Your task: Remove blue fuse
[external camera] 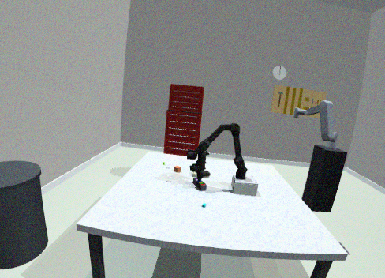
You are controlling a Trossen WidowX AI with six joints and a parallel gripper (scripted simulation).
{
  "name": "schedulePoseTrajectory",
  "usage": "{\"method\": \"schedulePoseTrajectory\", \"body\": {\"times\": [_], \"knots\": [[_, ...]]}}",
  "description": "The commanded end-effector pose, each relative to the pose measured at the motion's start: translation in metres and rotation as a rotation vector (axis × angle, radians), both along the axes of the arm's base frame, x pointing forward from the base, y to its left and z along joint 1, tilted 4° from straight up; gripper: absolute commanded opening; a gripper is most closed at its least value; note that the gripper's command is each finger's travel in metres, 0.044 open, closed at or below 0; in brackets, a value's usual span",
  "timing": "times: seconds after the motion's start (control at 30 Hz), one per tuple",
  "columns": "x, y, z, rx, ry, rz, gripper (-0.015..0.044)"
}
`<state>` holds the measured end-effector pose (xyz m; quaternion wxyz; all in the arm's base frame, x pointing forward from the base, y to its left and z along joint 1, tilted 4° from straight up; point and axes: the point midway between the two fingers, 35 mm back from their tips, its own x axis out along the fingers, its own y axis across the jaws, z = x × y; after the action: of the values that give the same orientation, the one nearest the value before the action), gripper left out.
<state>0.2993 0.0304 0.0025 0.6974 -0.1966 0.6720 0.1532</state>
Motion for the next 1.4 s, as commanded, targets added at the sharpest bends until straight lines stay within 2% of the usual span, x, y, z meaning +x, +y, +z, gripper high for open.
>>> {"method": "schedulePoseTrajectory", "body": {"times": [0.0, 1.37], "knots": [[0.0, 0.0, 0.003, -0.001, -0.001, 0.0, 0.0], [-0.001, 0.001, 0.023, -0.004, -0.001, 0.003, 0.0]]}}
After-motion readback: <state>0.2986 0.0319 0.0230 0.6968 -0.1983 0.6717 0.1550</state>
